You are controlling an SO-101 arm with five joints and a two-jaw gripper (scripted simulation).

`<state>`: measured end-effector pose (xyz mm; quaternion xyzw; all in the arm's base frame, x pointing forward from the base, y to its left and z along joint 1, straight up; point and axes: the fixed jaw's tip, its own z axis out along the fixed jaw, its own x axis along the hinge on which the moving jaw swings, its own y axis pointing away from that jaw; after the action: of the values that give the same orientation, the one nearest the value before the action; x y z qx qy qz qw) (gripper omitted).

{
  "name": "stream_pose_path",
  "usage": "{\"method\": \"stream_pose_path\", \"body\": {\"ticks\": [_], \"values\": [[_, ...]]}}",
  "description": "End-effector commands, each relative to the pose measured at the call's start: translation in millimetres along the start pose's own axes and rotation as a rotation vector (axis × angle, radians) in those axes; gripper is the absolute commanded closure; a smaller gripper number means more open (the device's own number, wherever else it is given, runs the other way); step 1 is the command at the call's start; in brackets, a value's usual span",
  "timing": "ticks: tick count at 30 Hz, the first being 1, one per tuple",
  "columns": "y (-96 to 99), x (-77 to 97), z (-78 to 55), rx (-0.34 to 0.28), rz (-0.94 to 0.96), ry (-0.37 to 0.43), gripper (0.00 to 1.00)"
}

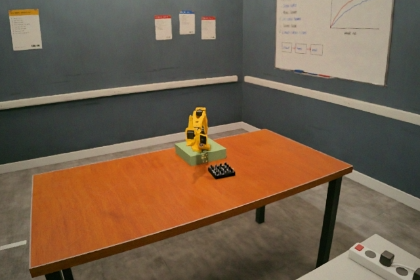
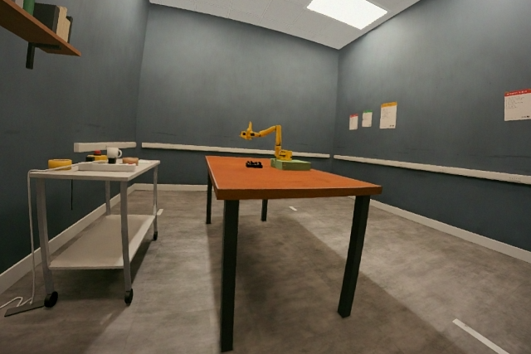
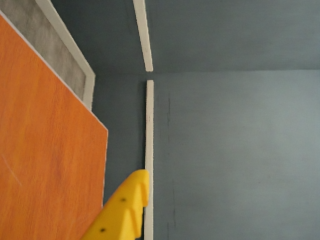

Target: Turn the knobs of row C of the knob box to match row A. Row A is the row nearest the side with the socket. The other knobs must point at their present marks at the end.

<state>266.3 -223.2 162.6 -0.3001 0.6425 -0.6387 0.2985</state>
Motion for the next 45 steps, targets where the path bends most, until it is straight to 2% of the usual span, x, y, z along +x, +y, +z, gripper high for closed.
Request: {"method": "stream_pose_path", "body": {"ticks": [1, 17, 18, 25, 32, 34, 40, 45], "values": [[-1.7, 0.0, -0.4, 0.005, 0.001, 0.0, 0.0], [-1.7, 0.0, -0.4, 0.005, 0.001, 0.0, 0.0], [-1.7, 0.0, -0.4, 0.005, 0.001, 0.0, 0.6], [0.0, 0.0, -2.4, -0.017, 0.001, 0.0, 0.6], [8.1, 0.0, -12.3, -0.112, 0.001, 0.0, 0.6], [8.1, 0.0, -12.3, -0.112, 0.001, 0.0, 0.6], [21.9, 0.0, -31.3, -0.262, 0.001, 0.0, 0.6], [37.8, 0.0, -56.1, -0.422, 0.001, 0.0, 0.6]]}}
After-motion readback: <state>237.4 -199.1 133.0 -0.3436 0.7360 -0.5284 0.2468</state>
